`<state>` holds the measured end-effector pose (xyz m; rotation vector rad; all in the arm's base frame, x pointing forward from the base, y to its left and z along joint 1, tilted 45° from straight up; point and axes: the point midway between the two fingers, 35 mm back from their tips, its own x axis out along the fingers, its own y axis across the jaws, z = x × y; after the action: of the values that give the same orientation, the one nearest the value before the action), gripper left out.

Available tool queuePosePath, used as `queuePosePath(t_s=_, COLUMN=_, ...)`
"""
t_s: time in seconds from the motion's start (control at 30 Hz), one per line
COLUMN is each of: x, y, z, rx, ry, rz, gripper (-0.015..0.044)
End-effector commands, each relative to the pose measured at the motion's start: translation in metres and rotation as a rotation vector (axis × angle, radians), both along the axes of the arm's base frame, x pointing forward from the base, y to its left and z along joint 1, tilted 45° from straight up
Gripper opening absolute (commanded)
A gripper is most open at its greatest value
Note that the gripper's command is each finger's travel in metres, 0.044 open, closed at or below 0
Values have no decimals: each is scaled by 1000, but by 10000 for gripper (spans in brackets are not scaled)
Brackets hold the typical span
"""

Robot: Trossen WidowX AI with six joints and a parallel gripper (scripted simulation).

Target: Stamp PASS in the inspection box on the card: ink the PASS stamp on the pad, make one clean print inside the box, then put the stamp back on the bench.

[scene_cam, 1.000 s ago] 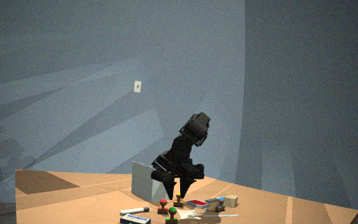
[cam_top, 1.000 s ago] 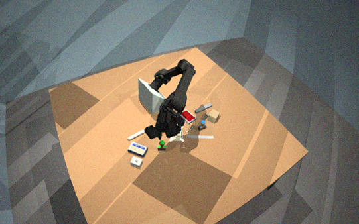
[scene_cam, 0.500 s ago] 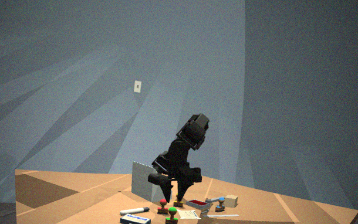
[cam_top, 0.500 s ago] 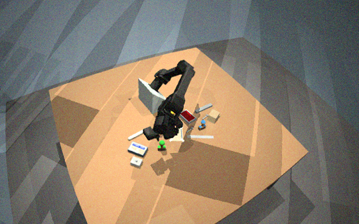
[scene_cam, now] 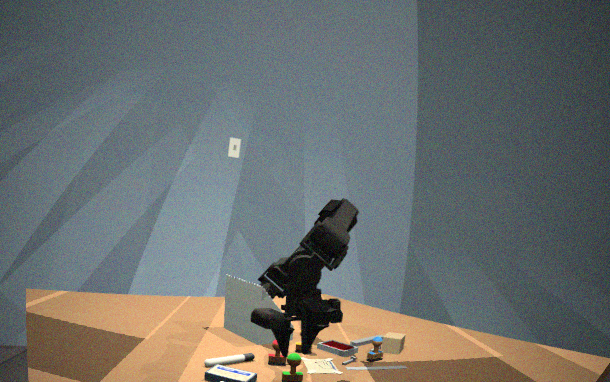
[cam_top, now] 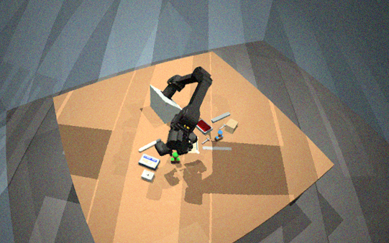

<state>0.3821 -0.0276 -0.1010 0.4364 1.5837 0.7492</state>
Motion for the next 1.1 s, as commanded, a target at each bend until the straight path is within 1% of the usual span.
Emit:
queuePosePath(t_s=0.0, x=-3, y=7, z=-7, rx=4, ry=8, rz=-1, gripper=227)
queuePosePath(t_s=0.63, x=-10, y=28, z=-29, rx=7, ry=8, rz=-1, gripper=227)
queuePosePath(t_s=0.87, x=-10, y=29, z=-29, rx=7, ry=8, rz=-1, gripper=227)
queuePosePath(t_s=1.07, x=-8, y=27, z=-28, rx=4, ry=3, rz=3, gripper=187)
